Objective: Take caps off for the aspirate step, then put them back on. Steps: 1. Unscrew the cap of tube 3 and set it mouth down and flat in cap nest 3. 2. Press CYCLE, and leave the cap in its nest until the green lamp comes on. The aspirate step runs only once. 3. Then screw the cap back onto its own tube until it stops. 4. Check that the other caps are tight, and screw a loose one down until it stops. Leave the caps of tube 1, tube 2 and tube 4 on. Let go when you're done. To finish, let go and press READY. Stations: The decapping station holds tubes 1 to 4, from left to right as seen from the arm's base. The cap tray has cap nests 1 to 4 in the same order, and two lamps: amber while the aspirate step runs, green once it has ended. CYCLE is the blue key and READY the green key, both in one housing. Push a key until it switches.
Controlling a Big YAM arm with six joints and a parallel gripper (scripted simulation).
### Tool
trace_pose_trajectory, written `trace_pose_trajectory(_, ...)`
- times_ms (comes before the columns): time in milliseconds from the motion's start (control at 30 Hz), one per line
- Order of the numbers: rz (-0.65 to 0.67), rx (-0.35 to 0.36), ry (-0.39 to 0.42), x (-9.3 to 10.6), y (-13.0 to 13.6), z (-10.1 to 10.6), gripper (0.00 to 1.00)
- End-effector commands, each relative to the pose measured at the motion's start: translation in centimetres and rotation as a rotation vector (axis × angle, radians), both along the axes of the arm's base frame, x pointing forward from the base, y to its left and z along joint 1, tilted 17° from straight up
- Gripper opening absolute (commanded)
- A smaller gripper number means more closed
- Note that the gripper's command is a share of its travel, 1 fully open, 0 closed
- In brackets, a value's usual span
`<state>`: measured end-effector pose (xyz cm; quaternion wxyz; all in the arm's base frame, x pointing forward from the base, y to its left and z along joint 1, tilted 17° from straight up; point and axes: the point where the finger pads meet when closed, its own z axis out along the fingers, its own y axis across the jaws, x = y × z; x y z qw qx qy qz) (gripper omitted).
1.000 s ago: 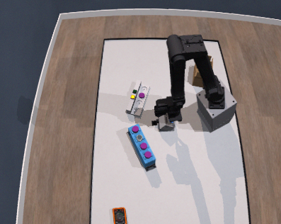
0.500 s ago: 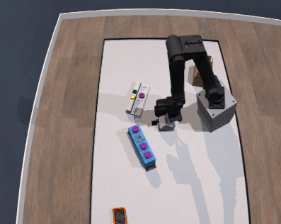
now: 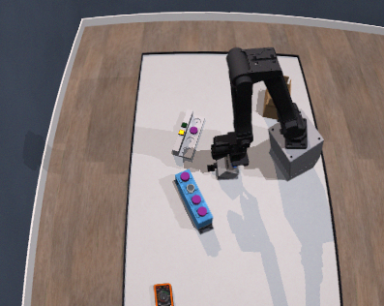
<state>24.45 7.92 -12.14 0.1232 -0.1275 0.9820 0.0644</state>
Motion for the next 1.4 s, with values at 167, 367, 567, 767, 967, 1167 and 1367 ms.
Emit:
trace_pose_trajectory(167, 0.006, 0.007, -0.025, 0.97, 0.61, 0.03, 0.0)
trace_pose_trajectory(367, 0.006, 0.007, -0.025, 0.97, 0.61, 0.03, 0.0)
trace_pose_trajectory(567, 0.006, 0.006, -0.022, 0.92, 0.62, -0.18, 0.0)
trace_pose_trajectory(767, 0.006, 0.006, -0.022, 0.94, 0.62, -0.17, 0.0)
trace_pose_trajectory(967, 0.006, 0.006, -0.022, 0.94, 0.62, -0.17, 0.0)
trace_pose_trajectory(1167, 0.006, 0.006, -0.022, 0.94, 0.62, -0.17, 0.0)
trace_pose_trajectory(1367, 0.006, 0.006, -0.022, 0.94, 0.62, -0.17, 0.0)
